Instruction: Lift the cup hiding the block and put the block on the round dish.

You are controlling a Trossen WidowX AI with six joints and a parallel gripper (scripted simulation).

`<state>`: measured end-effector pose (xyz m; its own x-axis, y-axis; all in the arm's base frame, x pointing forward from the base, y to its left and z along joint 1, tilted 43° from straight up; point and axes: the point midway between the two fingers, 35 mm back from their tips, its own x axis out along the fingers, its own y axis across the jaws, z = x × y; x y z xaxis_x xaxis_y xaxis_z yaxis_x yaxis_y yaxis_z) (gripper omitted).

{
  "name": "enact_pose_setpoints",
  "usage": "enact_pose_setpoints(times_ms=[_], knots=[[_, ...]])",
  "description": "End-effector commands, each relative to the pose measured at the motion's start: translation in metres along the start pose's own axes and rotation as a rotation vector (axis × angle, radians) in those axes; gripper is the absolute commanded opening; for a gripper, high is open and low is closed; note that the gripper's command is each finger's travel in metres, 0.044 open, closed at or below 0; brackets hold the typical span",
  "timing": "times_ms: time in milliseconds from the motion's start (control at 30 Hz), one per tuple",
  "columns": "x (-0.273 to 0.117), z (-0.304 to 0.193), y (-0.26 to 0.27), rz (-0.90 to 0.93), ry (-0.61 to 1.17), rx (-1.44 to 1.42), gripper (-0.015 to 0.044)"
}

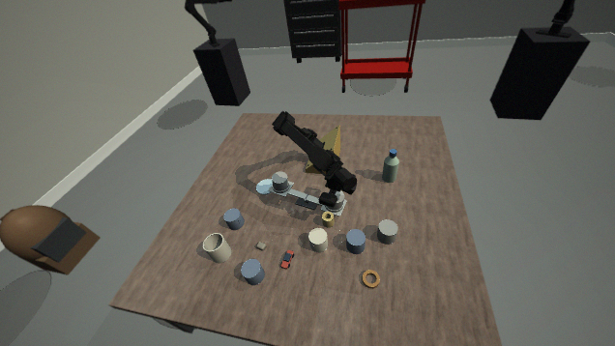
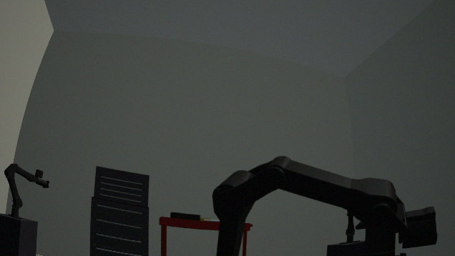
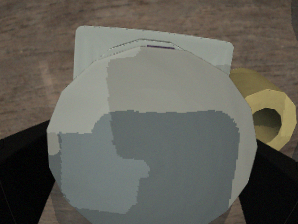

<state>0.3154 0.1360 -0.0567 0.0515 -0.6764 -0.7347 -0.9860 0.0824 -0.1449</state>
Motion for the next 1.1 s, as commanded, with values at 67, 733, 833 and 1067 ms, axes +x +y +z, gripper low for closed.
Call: enact_pose_setpoints(times_ms=[67,733,833,1067], knots=[[-0.01,0.002,-0.002,-0.003,-0.007,0.002,0.0],[-0.036,0.004,-0.004,-0.007,-0.01,-0.011,0.0],[-0.04,0.004,-0.004,-0.008,-0.01,-0.013,0.0],[-0.049,0.004,-0.004,-0.009,-0.011,-0.017,0.0]])
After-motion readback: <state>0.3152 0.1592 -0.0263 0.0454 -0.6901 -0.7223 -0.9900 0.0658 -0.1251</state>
